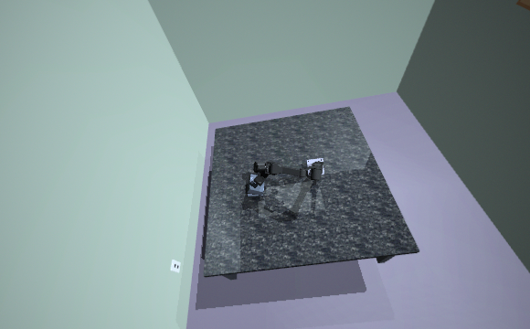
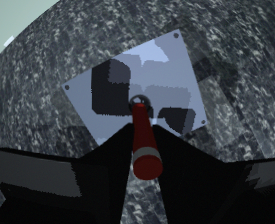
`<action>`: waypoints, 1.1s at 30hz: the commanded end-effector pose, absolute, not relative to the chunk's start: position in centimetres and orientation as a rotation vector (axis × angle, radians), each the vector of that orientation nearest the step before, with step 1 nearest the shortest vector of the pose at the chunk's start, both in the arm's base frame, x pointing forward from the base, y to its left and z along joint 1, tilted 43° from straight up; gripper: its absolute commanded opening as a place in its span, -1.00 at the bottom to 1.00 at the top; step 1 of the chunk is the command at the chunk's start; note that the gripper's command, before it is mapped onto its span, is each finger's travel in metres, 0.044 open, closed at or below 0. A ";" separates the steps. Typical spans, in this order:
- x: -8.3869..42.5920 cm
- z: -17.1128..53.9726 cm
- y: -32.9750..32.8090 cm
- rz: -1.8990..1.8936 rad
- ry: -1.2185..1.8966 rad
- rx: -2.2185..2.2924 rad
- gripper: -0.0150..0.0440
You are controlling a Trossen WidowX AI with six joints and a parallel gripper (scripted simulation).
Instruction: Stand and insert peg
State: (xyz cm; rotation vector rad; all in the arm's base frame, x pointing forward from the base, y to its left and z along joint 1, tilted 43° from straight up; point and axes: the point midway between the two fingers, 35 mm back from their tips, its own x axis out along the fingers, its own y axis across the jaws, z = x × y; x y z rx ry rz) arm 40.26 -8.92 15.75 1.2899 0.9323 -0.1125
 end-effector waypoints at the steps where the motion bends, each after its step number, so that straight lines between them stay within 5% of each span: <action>1: 40.3 15.8 -9.0 -0.114 0.930 1.290 -0.49; 33: 40.8 15.1 -8.7 -0.112 0.929 1.289 -0.49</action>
